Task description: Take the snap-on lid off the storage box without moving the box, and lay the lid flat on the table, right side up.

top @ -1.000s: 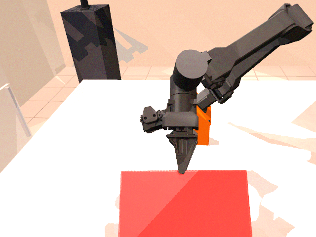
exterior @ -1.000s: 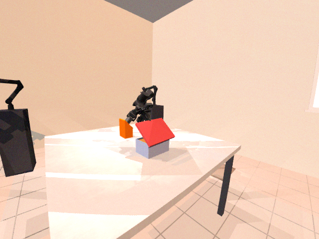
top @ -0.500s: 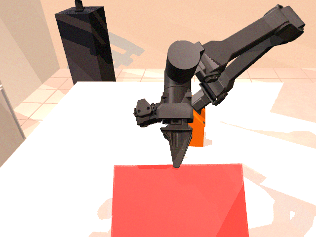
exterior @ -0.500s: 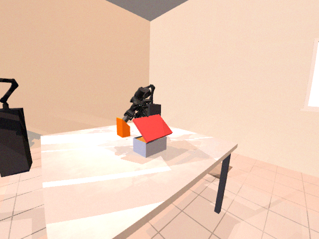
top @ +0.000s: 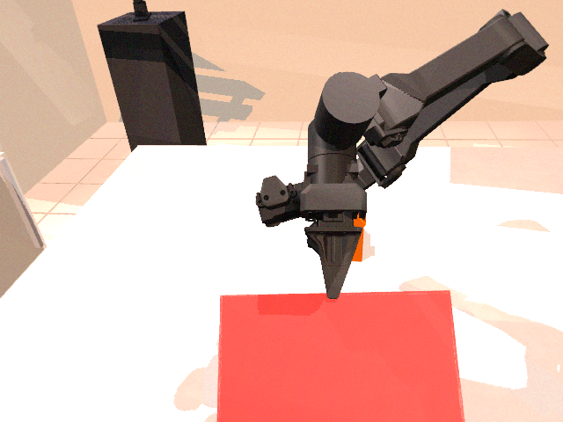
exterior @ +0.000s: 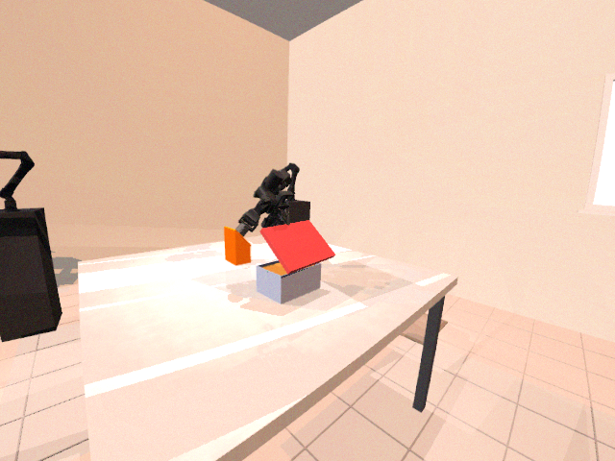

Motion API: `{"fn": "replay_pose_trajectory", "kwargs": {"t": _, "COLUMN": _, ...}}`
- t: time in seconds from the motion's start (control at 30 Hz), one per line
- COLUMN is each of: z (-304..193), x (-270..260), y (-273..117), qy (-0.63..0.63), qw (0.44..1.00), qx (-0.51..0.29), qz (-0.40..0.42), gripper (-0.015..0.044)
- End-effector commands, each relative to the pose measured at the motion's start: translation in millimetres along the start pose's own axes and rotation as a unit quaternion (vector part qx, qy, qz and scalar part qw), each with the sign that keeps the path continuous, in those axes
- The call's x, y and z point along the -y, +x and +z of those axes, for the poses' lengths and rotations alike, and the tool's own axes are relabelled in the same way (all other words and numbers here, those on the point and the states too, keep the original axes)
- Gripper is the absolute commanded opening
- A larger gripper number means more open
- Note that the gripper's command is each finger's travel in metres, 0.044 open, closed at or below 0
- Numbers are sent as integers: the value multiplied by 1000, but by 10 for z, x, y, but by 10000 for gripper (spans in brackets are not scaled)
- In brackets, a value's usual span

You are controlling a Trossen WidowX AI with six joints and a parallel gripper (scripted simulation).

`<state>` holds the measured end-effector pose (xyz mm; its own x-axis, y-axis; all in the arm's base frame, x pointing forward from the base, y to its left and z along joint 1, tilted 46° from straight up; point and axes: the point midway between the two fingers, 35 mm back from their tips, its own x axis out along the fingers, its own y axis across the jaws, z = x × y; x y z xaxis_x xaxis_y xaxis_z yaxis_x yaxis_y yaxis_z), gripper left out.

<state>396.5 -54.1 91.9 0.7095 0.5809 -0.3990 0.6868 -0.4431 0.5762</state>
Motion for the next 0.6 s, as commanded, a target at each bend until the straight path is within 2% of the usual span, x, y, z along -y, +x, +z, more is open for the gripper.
{"fn": "replay_pose_trajectory", "kwargs": {"t": 0.0, "z": -91, "x": 9, "y": -21, "qy": 1, "qw": 1000, "qx": 2, "qz": 3, "gripper": 0}}
{"fn": "replay_pose_trajectory", "kwargs": {"t": 0.57, "z": -429, "x": 33, "y": -47, "qy": 2, "qw": 1000, "qx": 2, "qz": 2, "gripper": 0}}
